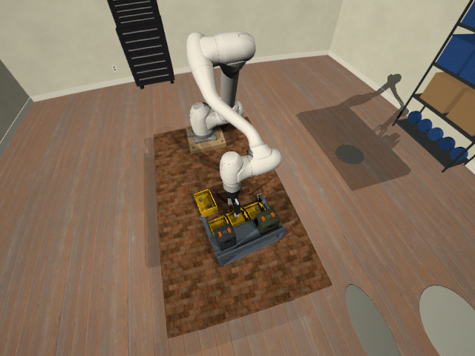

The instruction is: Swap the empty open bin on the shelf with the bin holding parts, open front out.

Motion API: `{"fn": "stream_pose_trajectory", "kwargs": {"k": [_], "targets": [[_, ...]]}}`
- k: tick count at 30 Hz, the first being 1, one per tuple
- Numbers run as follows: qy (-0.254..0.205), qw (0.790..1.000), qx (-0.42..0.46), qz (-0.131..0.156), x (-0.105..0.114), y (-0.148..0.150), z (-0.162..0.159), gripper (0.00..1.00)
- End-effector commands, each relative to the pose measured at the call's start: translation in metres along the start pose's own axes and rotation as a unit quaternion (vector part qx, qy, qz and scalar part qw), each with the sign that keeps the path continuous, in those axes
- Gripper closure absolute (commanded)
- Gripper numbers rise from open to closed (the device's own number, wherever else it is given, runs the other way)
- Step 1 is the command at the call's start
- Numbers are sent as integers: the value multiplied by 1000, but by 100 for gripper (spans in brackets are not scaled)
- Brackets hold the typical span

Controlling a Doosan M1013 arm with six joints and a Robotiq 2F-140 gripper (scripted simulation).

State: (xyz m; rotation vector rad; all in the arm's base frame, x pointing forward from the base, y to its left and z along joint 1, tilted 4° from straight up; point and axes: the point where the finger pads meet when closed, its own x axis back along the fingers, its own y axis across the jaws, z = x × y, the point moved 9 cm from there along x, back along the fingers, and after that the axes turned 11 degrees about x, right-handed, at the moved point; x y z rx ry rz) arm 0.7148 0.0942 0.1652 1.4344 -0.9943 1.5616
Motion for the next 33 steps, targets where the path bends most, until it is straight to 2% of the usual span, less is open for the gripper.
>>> {"fn": "stream_pose_trajectory", "kwargs": {"k": [1, 33], "targets": [[0, 1000, 0, 0, -2, 2, 1, 38], [0, 1000, 0, 0, -17, 2, 1, 38]]}}
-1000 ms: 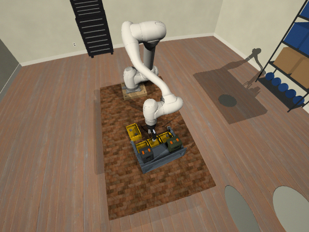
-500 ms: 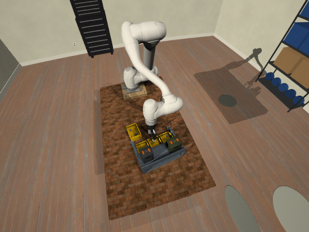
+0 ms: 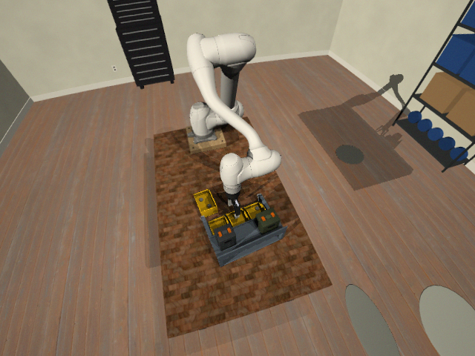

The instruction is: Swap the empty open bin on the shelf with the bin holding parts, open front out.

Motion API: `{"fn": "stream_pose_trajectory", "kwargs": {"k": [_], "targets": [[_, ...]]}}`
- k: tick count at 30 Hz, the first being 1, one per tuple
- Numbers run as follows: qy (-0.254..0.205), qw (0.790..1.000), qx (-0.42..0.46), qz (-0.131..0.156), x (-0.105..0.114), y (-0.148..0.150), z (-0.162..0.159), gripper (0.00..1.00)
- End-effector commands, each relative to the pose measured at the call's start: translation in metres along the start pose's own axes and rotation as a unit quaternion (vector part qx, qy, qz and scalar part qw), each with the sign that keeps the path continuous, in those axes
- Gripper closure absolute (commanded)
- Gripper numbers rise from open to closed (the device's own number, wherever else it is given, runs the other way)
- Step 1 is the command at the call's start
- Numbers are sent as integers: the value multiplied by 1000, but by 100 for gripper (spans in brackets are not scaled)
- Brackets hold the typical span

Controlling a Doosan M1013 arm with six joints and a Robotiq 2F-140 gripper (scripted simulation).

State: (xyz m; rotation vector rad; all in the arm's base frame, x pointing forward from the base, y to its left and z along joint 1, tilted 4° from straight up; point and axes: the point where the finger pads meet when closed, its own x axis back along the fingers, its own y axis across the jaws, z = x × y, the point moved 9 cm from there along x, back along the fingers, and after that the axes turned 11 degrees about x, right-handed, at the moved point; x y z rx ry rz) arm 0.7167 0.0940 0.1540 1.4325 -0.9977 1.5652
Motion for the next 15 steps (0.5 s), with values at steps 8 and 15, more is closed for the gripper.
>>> {"fn": "stream_pose_trajectory", "kwargs": {"k": [8, 15], "targets": [[-1, 1000, 0, -2, -9, 3, 1, 38], [-1, 1000, 0, -2, -10, 3, 1, 38]]}}
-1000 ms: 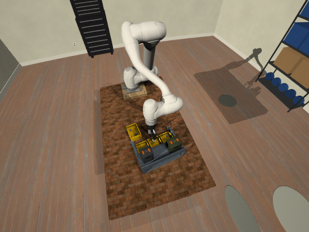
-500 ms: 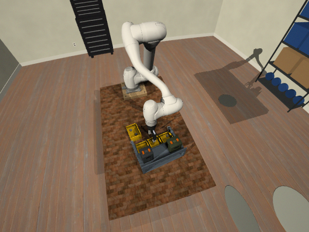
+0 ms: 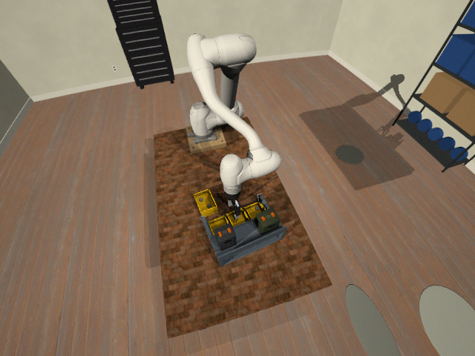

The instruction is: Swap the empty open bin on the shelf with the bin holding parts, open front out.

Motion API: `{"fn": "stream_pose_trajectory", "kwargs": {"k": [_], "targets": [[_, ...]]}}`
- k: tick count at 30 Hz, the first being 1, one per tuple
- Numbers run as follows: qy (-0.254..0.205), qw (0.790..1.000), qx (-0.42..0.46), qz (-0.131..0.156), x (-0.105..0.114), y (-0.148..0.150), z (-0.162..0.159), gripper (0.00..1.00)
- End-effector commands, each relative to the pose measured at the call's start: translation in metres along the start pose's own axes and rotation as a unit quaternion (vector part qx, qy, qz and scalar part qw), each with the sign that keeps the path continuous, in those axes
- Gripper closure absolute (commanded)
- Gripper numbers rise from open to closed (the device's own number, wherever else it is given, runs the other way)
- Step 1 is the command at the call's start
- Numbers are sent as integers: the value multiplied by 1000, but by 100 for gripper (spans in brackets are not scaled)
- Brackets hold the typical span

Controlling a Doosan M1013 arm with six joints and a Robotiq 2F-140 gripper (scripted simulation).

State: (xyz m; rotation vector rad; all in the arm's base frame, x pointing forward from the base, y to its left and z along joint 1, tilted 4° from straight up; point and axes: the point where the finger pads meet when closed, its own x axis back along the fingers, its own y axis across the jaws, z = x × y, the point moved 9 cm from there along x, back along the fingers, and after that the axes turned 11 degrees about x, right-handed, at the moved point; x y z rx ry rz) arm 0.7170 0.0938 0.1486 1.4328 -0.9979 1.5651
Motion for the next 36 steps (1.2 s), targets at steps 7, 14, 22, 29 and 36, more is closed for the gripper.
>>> {"fn": "stream_pose_trajectory", "kwargs": {"k": [7, 14, 22, 29, 36], "targets": [[-1, 1000, 0, -2, -5, 3, 1, 38], [-1, 1000, 0, -2, -5, 3, 1, 38], [-1, 1000, 0, -2, -5, 3, 1, 90], [-1, 1000, 0, -2, -5, 3, 1, 90], [-1, 1000, 0, -2, -5, 3, 1, 90]]}}
